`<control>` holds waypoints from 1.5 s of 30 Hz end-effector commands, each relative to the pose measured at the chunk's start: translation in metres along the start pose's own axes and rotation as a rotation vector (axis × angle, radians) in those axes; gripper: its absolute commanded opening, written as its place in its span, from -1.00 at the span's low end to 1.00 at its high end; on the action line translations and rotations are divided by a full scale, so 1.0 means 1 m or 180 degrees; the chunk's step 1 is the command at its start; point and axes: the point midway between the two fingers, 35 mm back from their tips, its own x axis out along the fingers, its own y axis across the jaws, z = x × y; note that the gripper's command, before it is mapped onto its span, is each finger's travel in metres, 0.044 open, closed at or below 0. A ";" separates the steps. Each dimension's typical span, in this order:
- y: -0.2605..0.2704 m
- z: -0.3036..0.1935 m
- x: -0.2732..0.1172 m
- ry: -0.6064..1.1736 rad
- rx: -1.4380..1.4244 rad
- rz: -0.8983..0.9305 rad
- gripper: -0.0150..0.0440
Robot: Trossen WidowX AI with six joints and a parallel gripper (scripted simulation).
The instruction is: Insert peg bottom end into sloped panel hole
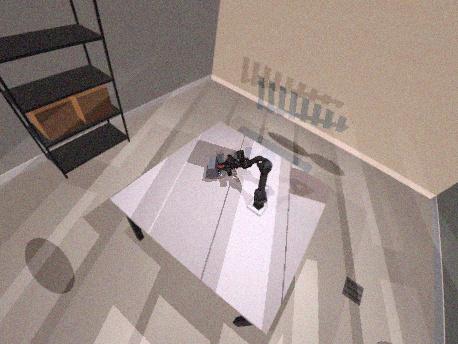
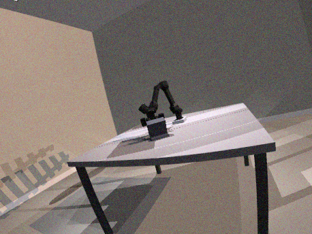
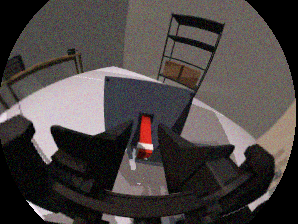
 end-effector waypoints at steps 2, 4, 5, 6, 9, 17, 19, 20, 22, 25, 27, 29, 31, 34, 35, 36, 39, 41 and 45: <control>0.000 0.000 0.000 0.0001 -0.0001 -0.0001 0.49; 0.000 0.000 0.000 0.0001 -0.0001 -0.0001 0.67; 0.000 0.000 -0.001 0.0002 -0.0002 -0.0001 0.75; 0.000 0.000 -0.002 0.0004 -0.0002 -0.0001 0.84; -0.001 -0.001 -0.006 0.0013 -0.0003 -0.0001 1.00; -0.003 -0.003 -0.020 0.0039 -0.0006 0.0000 1.00; -0.003 -0.003 -0.023 0.0045 -0.0007 0.0001 1.00; -0.003 -0.003 -0.024 0.0048 -0.0007 0.0001 1.00; -0.004 -0.004 -0.028 0.0053 -0.0007 0.0001 1.00; -0.004 -0.005 -0.033 0.0060 -0.0008 0.0002 1.00; -0.004 -0.005 -0.036 0.0064 -0.0008 0.0002 1.00; -0.005 -0.006 -0.039 0.0067 -0.0007 0.0002 1.00; -0.005 -0.006 -0.042 0.0070 -0.0007 0.0002 1.00; -0.005 -0.007 -0.047 0.0073 -0.0006 0.0002 1.00; -0.005 -0.007 -0.049 0.0074 -0.0006 0.0002 1.00; -0.005 -0.007 -0.050 0.0075 -0.0006 0.0002 1.00; -0.006 -0.008 -0.055 0.0076 -0.0004 0.0001 1.00; -0.006 -0.009 -0.058 0.0077 -0.0004 0.0000 1.00; -0.006 -0.010 -0.064 0.0076 -0.0001 -0.0002 1.00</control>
